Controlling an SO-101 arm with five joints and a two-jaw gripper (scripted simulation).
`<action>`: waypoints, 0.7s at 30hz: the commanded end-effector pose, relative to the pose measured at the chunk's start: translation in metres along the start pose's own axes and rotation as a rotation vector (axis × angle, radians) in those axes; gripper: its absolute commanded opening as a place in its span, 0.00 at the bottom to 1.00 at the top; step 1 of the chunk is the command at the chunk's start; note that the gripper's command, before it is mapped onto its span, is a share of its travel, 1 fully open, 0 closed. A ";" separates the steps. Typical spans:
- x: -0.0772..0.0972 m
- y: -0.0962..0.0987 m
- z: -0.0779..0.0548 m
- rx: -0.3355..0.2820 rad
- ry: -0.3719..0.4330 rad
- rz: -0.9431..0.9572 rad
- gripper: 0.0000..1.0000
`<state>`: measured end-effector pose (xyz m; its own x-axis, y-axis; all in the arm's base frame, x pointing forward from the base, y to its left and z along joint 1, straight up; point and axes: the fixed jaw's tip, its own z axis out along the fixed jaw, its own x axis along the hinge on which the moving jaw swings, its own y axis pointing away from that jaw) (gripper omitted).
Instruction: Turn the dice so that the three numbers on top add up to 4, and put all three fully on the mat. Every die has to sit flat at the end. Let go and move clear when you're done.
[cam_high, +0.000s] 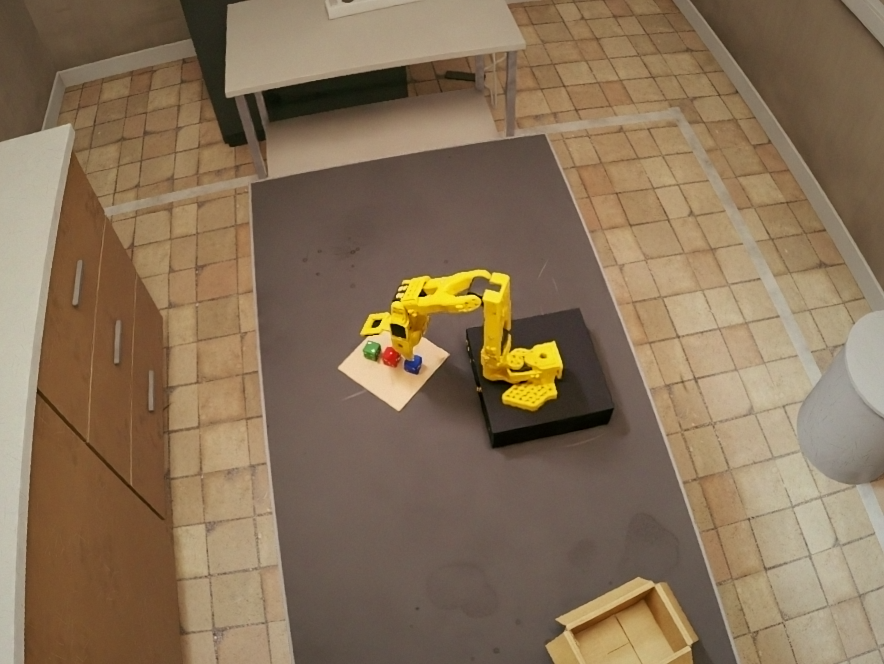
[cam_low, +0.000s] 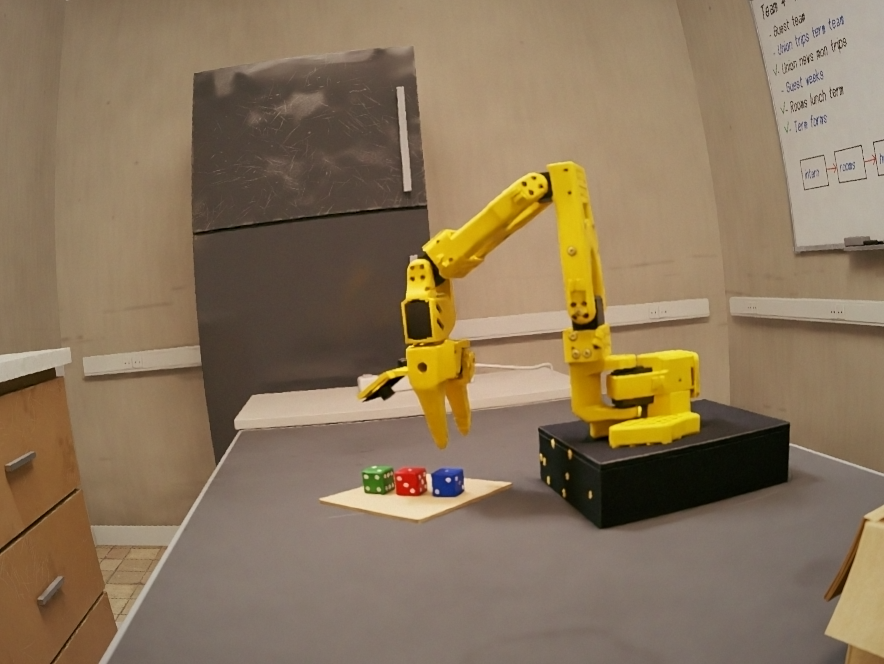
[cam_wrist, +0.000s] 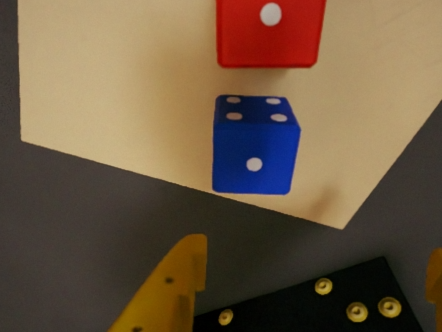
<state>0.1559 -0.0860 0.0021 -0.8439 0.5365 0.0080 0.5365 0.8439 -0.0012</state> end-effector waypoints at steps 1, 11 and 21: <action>-0.002 -0.001 -0.013 -0.001 -0.023 -0.004 0.33; -0.002 -0.001 -0.015 -0.001 -0.023 -0.004 0.33; -0.002 -0.001 -0.015 -0.001 -0.023 -0.004 0.33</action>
<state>0.1544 -0.0851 0.0120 -0.8438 0.5365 0.0109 0.5365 0.8439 -0.0013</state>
